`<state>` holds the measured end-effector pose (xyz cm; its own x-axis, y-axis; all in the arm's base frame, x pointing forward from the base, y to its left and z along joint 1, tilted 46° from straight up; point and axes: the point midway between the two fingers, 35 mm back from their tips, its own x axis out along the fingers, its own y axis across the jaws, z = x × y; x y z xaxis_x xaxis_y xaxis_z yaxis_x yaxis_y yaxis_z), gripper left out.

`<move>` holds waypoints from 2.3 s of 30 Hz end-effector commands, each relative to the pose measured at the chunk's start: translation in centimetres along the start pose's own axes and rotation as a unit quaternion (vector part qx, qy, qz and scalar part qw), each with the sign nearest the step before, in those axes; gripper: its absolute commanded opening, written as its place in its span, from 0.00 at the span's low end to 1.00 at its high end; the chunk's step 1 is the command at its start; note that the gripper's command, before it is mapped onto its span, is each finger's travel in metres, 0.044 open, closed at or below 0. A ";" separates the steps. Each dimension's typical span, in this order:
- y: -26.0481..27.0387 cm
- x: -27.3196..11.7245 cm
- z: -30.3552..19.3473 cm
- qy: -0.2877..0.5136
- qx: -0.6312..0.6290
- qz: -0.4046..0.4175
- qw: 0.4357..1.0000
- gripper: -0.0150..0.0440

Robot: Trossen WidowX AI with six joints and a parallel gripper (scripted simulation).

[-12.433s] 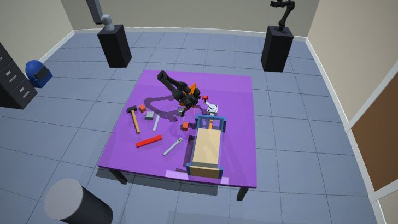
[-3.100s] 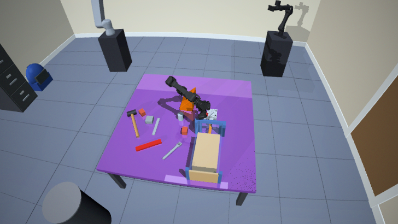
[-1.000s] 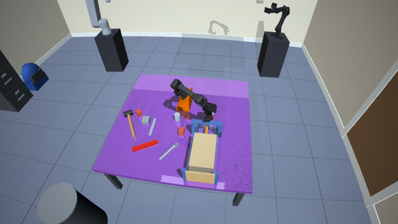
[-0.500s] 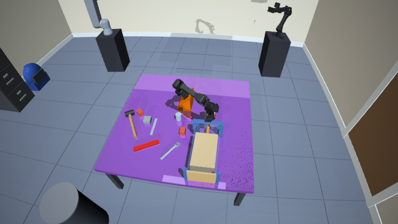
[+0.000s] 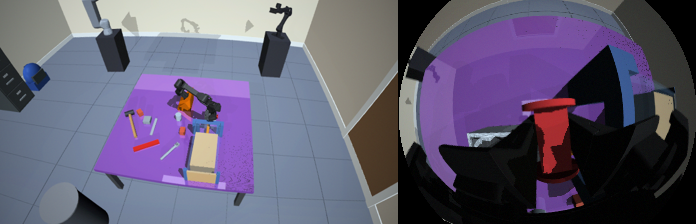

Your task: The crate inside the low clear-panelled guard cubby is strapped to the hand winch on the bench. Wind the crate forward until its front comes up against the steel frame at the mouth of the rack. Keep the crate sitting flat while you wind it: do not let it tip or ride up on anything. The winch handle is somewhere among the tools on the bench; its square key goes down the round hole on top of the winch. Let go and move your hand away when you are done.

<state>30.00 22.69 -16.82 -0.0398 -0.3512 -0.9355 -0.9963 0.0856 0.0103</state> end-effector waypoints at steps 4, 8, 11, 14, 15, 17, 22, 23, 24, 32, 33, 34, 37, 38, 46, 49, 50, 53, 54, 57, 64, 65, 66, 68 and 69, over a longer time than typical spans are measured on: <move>1.8 0.9 2.1 -0.014 -0.007 0.010 1.000 0.25; 2.1 1.0 2.4 -0.014 -0.007 0.010 1.000 0.25; 2.4 1.1 2.6 -0.014 -0.007 0.010 1.000 0.25; 2.6 1.2 2.8 -0.014 -0.007 0.010 1.000 0.25; 2.6 1.2 2.8 -0.014 -0.007 0.010 1.000 0.25; 2.6 1.2 2.8 -0.014 -0.007 0.010 1.000 0.25; 2.8 1.3 2.9 -0.014 -0.007 0.010 1.000 0.25; 2.8 1.3 2.9 -0.014 -0.007 0.010 1.000 0.25; 2.8 1.3 2.9 -0.014 -0.007 0.010 1.000 0.25; 3.0 1.3 3.1 -0.014 -0.007 0.010 1.000 0.25; 3.0 1.3 3.1 -0.014 -0.007 0.010 1.000 0.25; 3.0 1.3 3.1 -0.014 -0.007 0.010 1.000 0.25; 3.0 1.3 3.1 -0.014 -0.007 0.010 1.000 0.25; 3.1 1.3 3.2 -0.014 -0.007 0.010 1.000 0.25; 3.1 1.3 3.2 -0.014 -0.007 0.010 1.000 0.25; 3.3 1.4 3.3 -0.014 -0.007 0.010 1.000 0.25; 3.3 1.4 3.3 -0.014 -0.007 0.010 1.000 0.25; 3.3 1.4 3.3 -0.014 -0.007 0.010 1.000 0.25; 3.3 1.4 3.3 -0.014 -0.007 0.010 1.000 0.25; 3.3 1.4 3.3 -0.014 -0.007 0.010 1.000 0.25; 3.3 1.4 3.3 -0.014 -0.007 0.010 1.000 0.25; 3.3 1.4 3.3 -0.014 -0.007 0.010 1.000 0.25; 3.3 1.4 3.3 -0.014 -0.007 0.010 1.000 0.25; 3.3 1.4 3.3 -0.014 -0.007 0.010 1.000 0.25; 3.3 1.4 3.3 -0.014 -0.007 0.010 1.000 0.25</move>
<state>28.84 24.08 -18.16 -0.0234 -0.3529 -0.9354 -0.9952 0.0976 -0.0119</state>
